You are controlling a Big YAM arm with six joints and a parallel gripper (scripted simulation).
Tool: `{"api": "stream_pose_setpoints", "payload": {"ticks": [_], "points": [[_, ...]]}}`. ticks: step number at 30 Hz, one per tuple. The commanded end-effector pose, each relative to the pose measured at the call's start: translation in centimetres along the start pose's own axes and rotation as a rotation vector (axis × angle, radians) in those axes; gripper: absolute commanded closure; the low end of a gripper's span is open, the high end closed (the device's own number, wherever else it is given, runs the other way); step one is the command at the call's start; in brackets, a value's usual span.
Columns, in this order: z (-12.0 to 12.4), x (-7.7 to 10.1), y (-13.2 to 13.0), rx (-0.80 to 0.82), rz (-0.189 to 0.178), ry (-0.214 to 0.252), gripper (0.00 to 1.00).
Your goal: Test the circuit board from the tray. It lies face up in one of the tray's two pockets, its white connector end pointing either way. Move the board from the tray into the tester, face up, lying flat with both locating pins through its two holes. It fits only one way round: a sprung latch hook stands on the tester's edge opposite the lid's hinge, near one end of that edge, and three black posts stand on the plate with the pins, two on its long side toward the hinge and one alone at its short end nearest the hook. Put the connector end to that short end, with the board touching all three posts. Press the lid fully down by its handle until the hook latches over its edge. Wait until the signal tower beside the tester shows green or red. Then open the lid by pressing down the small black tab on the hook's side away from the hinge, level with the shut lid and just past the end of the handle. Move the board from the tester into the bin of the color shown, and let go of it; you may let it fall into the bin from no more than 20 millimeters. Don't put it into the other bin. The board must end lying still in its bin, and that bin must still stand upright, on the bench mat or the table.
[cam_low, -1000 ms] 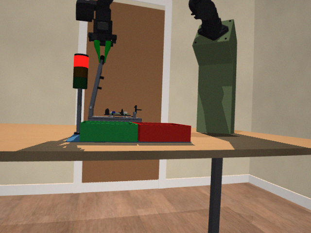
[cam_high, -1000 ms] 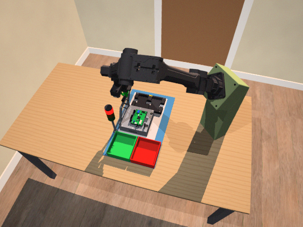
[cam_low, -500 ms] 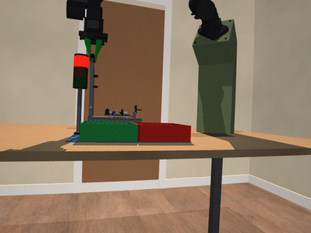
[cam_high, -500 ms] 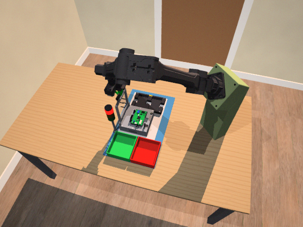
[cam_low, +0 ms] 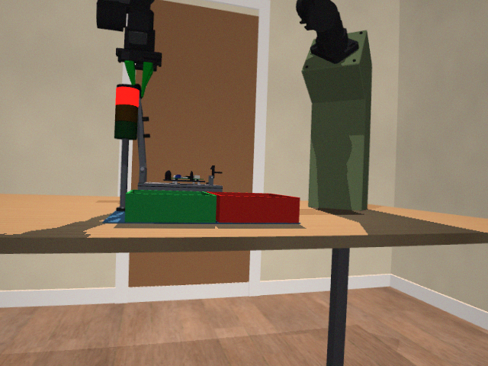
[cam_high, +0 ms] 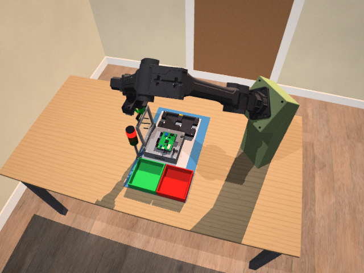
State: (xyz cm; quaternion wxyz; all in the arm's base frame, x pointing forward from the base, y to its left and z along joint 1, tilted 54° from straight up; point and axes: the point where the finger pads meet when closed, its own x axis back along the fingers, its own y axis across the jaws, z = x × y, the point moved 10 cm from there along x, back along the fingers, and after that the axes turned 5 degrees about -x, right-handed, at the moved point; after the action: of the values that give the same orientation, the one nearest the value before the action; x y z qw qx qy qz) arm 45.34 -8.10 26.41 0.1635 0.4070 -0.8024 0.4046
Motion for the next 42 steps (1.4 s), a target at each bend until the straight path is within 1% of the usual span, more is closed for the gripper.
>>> {"api": "stream_pose_setpoints", "payload": {"ticks": [1,40,41,42], "points": [[-0.69,-0.41,-1.99,0.016,0.018,-0.01,1.0],[-0.75,-0.47,-2.45,0.019,0.02,-0.01,1.0],[-0.75,-0.47,-2.45,0.019,0.02,-0.01,0.52],[-0.75,-0.47,-2.45,0.019,0.02,-0.01,0.52]]}}
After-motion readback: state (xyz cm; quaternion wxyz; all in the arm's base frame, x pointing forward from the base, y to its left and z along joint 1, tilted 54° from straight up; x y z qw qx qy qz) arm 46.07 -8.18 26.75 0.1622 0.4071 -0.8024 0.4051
